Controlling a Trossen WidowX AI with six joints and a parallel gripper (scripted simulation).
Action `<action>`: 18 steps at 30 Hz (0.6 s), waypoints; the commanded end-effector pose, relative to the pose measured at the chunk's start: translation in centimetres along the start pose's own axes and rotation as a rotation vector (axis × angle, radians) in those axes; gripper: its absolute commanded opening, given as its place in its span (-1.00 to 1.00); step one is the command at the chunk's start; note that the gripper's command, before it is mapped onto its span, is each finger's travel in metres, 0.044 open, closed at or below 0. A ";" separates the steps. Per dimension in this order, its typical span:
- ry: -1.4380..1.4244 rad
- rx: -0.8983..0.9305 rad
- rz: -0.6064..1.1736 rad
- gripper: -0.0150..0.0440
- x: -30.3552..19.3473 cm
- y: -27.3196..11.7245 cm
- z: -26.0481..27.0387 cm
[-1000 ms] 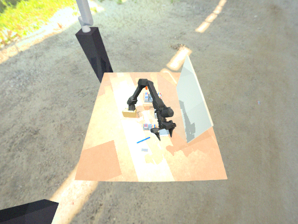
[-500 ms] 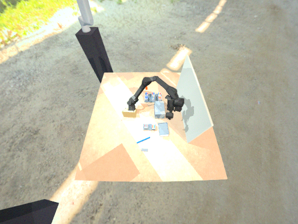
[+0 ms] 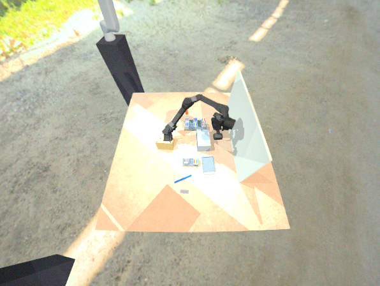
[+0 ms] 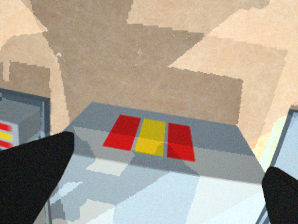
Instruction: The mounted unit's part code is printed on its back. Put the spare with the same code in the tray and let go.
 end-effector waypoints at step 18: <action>-1.227 -0.002 -0.010 1.00 -1.7 -0.1 13.6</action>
Point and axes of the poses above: the point midway between the two fingers, 35 mm back from their tips, its own y axis out along the fingers, its own z axis across the jaws, x = y × z, the point moved 1 cm from there along -y, back along the fingers, and after that the axes turned 14 degrees about -y, right-handed, at the moved point
